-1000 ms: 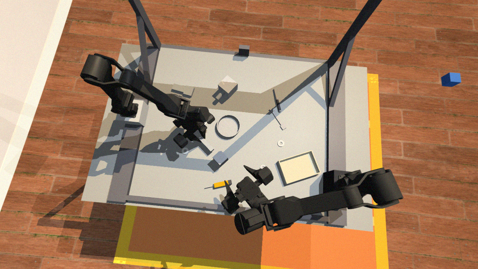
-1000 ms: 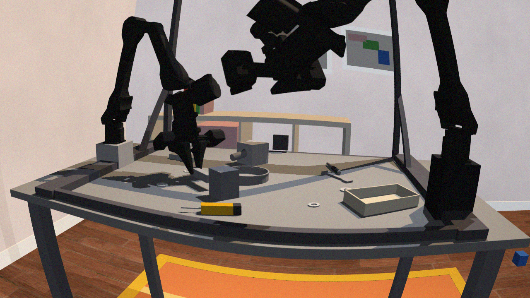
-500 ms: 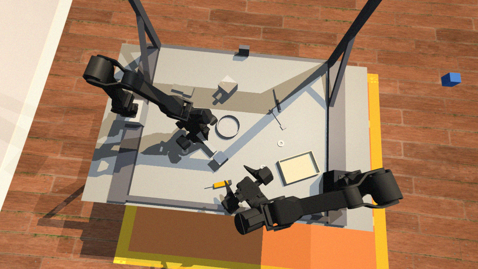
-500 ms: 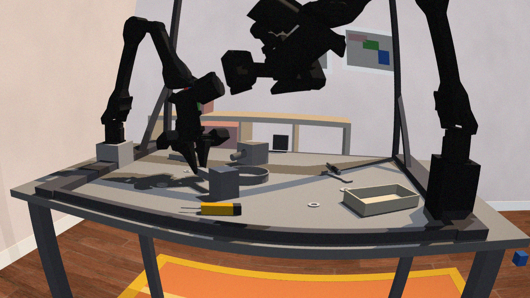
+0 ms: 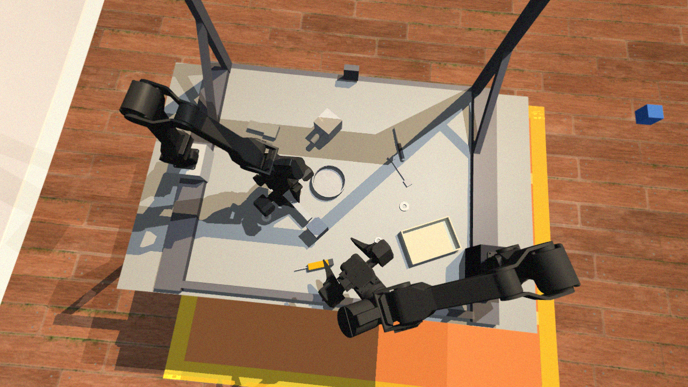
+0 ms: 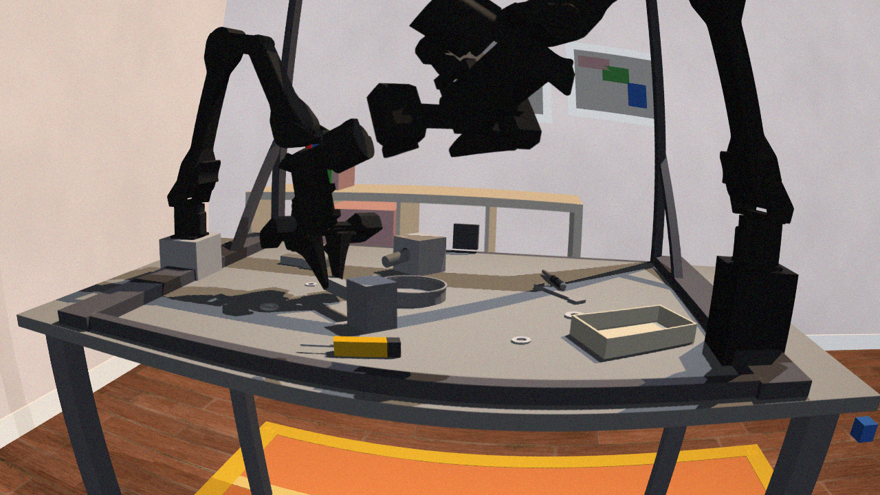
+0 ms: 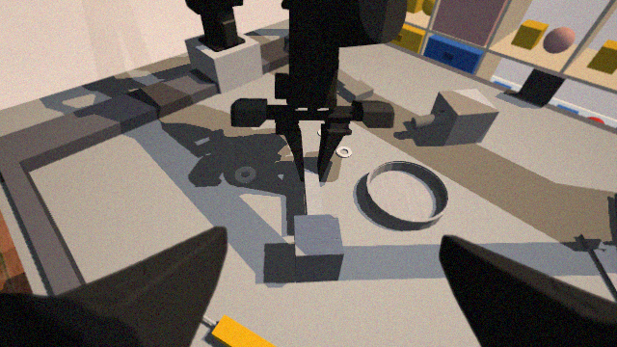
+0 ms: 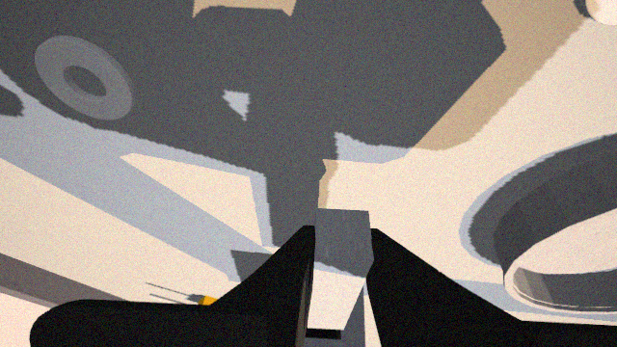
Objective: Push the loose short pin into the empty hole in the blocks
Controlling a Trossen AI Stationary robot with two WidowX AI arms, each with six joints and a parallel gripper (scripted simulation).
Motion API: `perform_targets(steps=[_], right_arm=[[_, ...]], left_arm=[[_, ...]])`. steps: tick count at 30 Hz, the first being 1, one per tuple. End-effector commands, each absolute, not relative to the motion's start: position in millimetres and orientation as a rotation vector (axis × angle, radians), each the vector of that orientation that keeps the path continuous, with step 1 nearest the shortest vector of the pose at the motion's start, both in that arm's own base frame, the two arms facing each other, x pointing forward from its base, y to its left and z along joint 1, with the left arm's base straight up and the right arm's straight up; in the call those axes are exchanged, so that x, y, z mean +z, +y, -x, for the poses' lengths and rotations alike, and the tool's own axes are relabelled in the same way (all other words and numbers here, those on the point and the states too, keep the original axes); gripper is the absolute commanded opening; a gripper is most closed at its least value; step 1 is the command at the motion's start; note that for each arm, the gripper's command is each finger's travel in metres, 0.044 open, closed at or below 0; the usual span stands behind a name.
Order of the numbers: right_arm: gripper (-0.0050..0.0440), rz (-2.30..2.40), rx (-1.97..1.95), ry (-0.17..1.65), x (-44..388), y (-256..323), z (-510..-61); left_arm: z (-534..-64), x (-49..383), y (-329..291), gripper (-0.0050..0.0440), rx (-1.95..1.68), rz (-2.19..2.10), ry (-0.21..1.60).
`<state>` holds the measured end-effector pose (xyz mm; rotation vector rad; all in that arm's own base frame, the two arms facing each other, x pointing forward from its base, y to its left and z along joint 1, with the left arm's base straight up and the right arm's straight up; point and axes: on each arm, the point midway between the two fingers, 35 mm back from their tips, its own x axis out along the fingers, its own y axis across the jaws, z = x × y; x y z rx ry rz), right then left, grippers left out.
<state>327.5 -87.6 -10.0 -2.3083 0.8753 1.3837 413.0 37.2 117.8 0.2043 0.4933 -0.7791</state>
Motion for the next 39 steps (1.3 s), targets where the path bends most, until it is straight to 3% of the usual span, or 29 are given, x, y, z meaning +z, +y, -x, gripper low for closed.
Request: perform_targets(steps=[1,39], right_arm=[[0.005,2.33,1.342,0.874,-1.5,-91.0,-335.6],[0.005,2.344,1.312,0.877,-1.4,-98.2,-344.9]], left_arm=[[-415.1,128.0,38.3,0.04,-0.775,-0.223,0.471],[-415.1,128.0,38.3,0.04,-0.775,-0.223,0.471]])
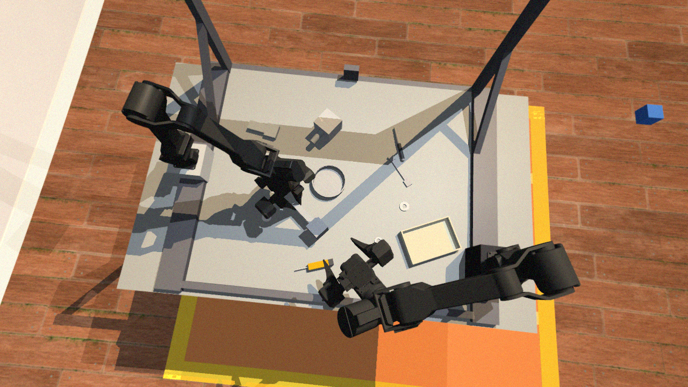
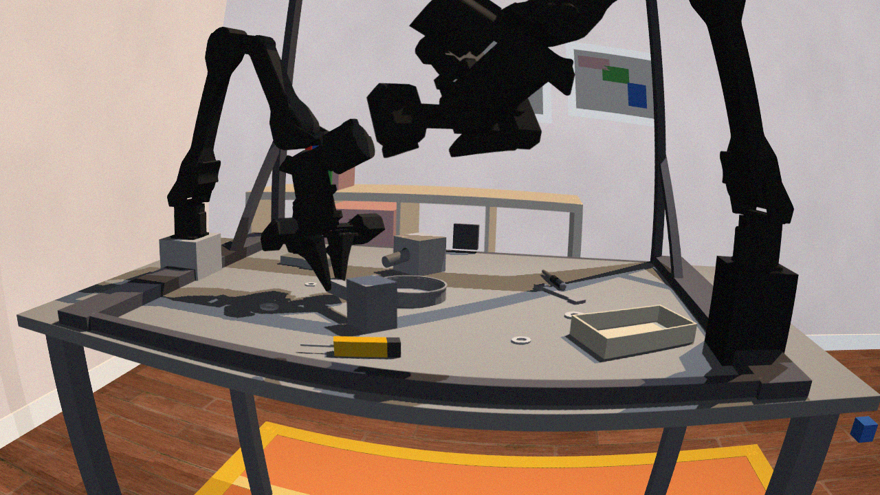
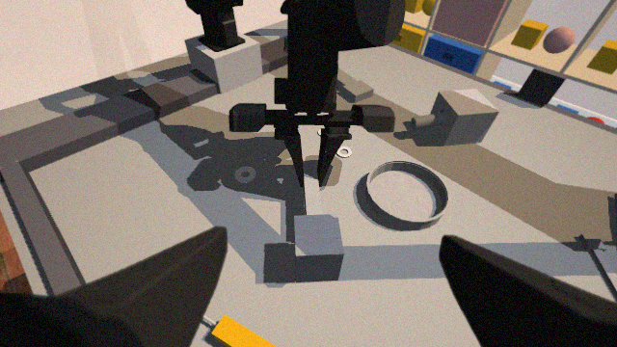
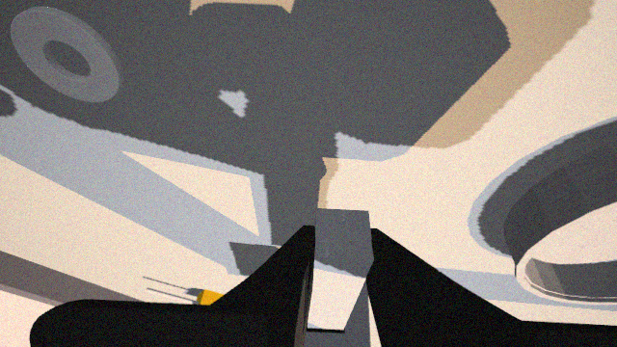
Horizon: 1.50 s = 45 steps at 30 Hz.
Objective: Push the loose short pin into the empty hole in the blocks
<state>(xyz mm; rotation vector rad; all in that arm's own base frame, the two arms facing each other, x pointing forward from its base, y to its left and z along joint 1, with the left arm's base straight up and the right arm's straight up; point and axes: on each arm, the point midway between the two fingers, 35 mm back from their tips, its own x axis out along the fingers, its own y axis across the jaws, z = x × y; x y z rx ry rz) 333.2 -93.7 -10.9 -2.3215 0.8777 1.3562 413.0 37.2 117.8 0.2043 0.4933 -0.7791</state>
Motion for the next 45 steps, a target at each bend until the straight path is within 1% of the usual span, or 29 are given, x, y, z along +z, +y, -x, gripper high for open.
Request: perform_targets(steps=[1,45], right_arm=[[0.005,2.344,1.312,0.877,-1.4,-98.6,-345.3],[0.005,2.344,1.31,0.878,0.0,-112.0,-361.4]], left_arm=[[-415.1,128.0,38.3,0.04,-0.775,-0.223,0.471],[-415.1,128.0,38.3,0.04,-0.775,-0.223,0.471]])
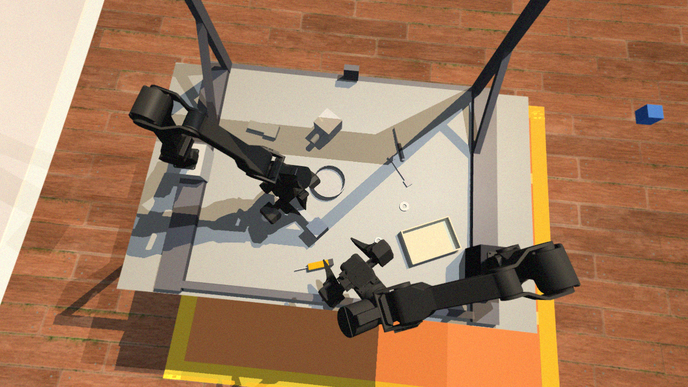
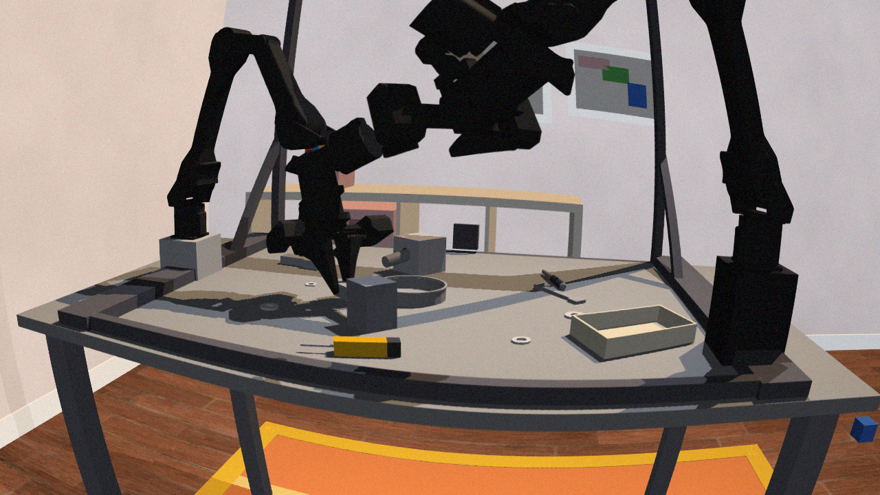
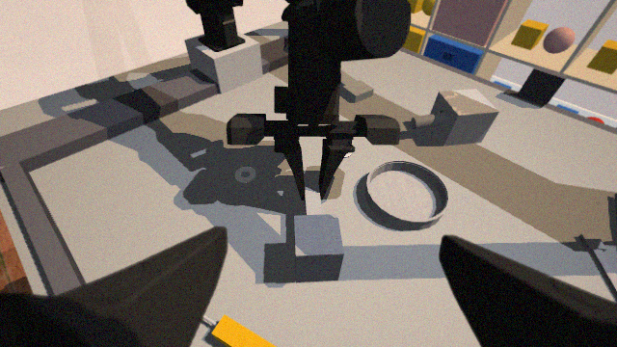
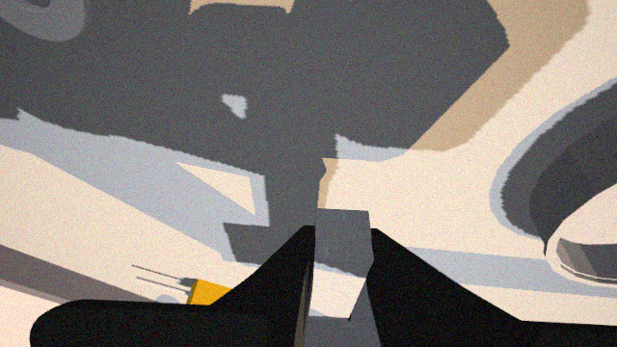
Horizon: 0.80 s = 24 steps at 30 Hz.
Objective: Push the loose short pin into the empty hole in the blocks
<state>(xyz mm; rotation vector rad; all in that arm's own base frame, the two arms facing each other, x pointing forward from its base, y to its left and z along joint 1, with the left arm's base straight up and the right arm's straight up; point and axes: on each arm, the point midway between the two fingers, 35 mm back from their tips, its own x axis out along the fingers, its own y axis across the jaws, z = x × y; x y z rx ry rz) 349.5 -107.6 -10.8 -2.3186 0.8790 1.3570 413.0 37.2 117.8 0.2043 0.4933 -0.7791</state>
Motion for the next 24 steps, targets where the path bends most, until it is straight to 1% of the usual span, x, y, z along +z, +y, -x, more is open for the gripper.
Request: perform_targets(steps=[1,19,24], right_arm=[[0.005,2.346,1.308,0.877,0.7,-112.4,-361.8],[0.005,2.346,1.305,0.878,2.0,-115.6,-363.2],[0.005,2.327,1.324,0.902,1.3,-114.7,-363.4]], left_arm=[[-415.1,128.0,38.3,0.04,-0.775,-0.223,0.471],[-415.1,128.0,38.3,0.04,-0.775,-0.223,0.471],[-415.1,128.0,38.3,0.04,-0.775,-0.223,0.471]])
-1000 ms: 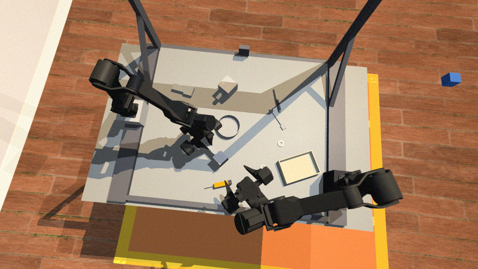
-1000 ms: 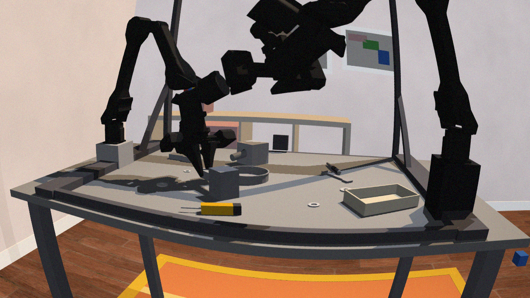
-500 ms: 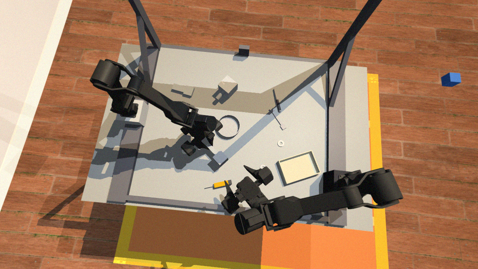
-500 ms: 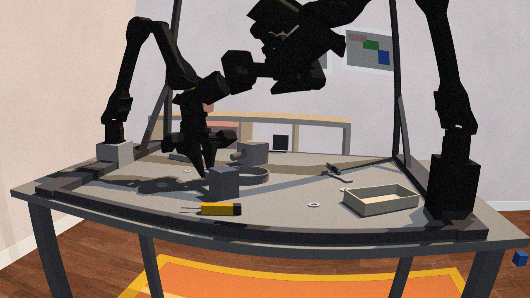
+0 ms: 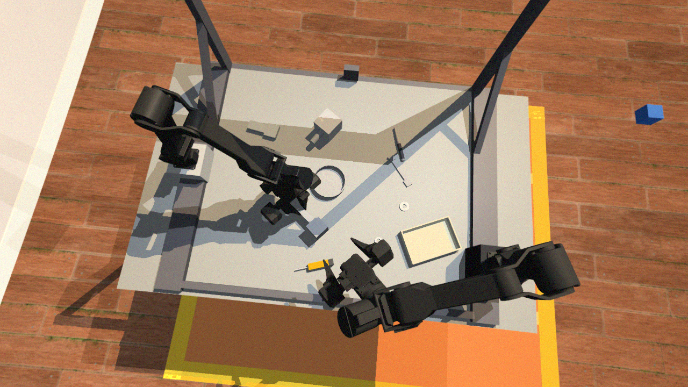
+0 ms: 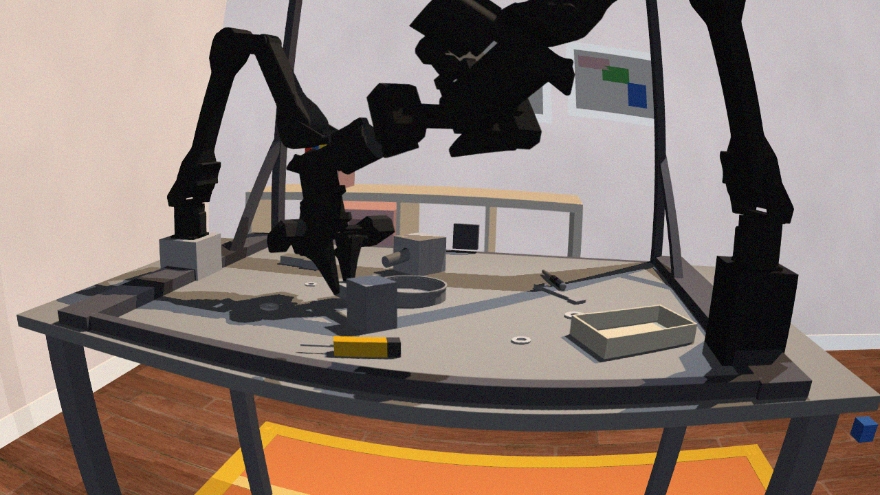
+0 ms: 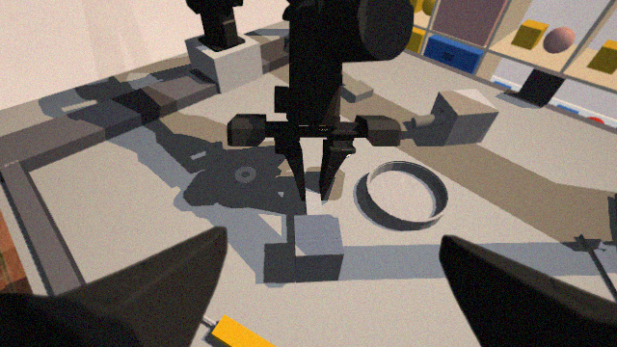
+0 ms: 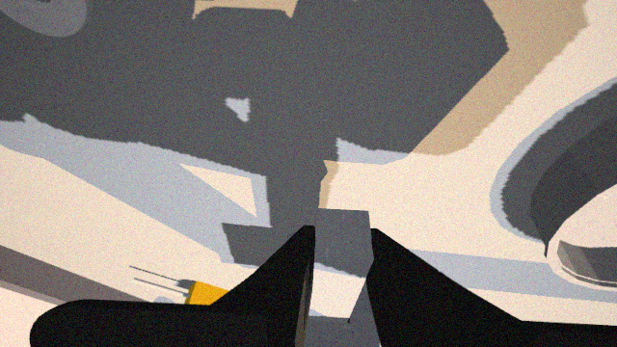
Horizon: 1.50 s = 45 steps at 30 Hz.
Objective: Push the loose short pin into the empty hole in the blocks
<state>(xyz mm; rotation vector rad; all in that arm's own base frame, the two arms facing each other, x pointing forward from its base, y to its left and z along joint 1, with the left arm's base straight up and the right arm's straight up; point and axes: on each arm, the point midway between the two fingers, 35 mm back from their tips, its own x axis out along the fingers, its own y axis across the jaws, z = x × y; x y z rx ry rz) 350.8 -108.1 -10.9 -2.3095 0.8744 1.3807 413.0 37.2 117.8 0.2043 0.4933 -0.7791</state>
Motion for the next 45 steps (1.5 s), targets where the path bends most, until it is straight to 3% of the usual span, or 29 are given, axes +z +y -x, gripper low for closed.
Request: perform_targets(steps=[1,13,16,19,22,31,34,36,42,45], right_arm=[[0.005,2.327,1.324,0.902,1.3,-114.7,-363.4],[0.005,2.327,1.327,0.901,-1.3,-111.6,-359.5],[0.0122,2.328,1.327,0.901,-1.4,-111.6,-359.5],[0.013,2.328,1.327,0.901,-1.3,-111.6,-359.5],[0.019,2.331,1.321,0.894,7.4,-107.0,-354.9],[0.019,2.342,1.294,0.893,59.8,-88.4,-340.3],[0.0262,2.315,1.309,0.891,55.8,-89.3,-341.0],[0.0262,2.315,1.309,0.891,55.8,-89.3,-341.0],[0.04,2.111,1.31,0.911,54.6,-99.1,-352.1],[0.04,1.952,1.293,0.926,57.3,-106.8,-360.2]], left_arm=[[-415.1,128.0,38.3,0.04,-0.775,-0.223,0.471],[-415.1,128.0,38.3,0.04,-0.775,-0.223,0.471],[-415.1,128.0,38.3,0.04,-0.775,-0.223,0.471],[-415.1,128.0,38.3,0.04,-0.775,-0.223,0.471],[-415.1,128.0,38.3,0.04,-0.775,-0.223,0.471],[-415.1,128.0,38.3,0.04,-0.775,-0.223,0.471],[-415.1,128.0,38.3,0.04,-0.775,-0.223,0.471],[-415.1,128.0,38.3,0.04,-0.775,-0.223,0.471],[-415.1,128.0,38.3,0.04,-0.775,-0.223,0.471],[-415.1,128.0,38.3,0.04,-0.775,-0.223,0.471]])
